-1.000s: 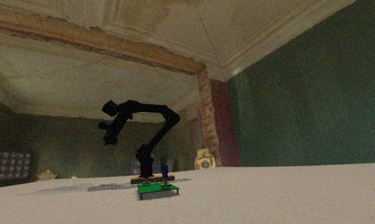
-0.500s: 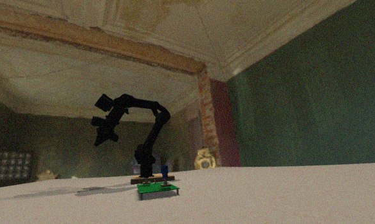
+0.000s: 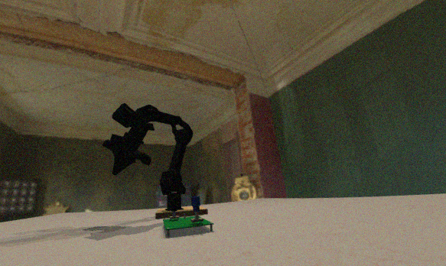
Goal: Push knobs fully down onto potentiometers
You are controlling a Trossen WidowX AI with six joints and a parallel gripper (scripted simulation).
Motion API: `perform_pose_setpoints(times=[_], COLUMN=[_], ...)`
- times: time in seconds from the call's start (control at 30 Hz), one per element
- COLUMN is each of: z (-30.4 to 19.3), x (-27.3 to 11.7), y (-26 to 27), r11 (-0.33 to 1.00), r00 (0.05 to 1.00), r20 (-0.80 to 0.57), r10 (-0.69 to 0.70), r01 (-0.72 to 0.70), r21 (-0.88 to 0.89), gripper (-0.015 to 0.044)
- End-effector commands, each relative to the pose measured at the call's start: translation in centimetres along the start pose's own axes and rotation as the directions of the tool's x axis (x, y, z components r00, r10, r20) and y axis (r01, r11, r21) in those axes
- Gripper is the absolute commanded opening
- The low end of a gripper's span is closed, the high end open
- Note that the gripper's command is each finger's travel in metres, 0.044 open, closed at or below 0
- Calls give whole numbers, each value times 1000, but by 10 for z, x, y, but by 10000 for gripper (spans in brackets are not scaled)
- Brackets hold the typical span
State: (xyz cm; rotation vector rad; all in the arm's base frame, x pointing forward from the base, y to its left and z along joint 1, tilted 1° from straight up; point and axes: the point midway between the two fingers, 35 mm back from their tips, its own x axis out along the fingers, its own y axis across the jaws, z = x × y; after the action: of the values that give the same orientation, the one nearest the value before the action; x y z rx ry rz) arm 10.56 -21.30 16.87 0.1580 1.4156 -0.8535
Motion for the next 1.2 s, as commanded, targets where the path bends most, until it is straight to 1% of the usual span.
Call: perform_pose_setpoints(times=[0.0,0.17,0.37,0.57,0.77,0.87,1.07,1.17], z=[19,33,44,46,41,37,36,34], x=[-4,-10,-19,-31,-43,-49,-49,-37], y=[30,64,109,154,200,218,219,224], r11=[988,947,864,747,602,542,538,538], r00=[996,986,966,940,911,899,898,898], r20=[12,3,-29,-82,-151,-180,-182,-182], r10=[84,167,257,331,384,399,399,399], r01=[-81,-160,-243,-314,-371,-390,-391,-391], r21=[-132,-277,-441,-586,-707,-744,-747,-747], gripper=[0,0,0,0,0,0,0,0])
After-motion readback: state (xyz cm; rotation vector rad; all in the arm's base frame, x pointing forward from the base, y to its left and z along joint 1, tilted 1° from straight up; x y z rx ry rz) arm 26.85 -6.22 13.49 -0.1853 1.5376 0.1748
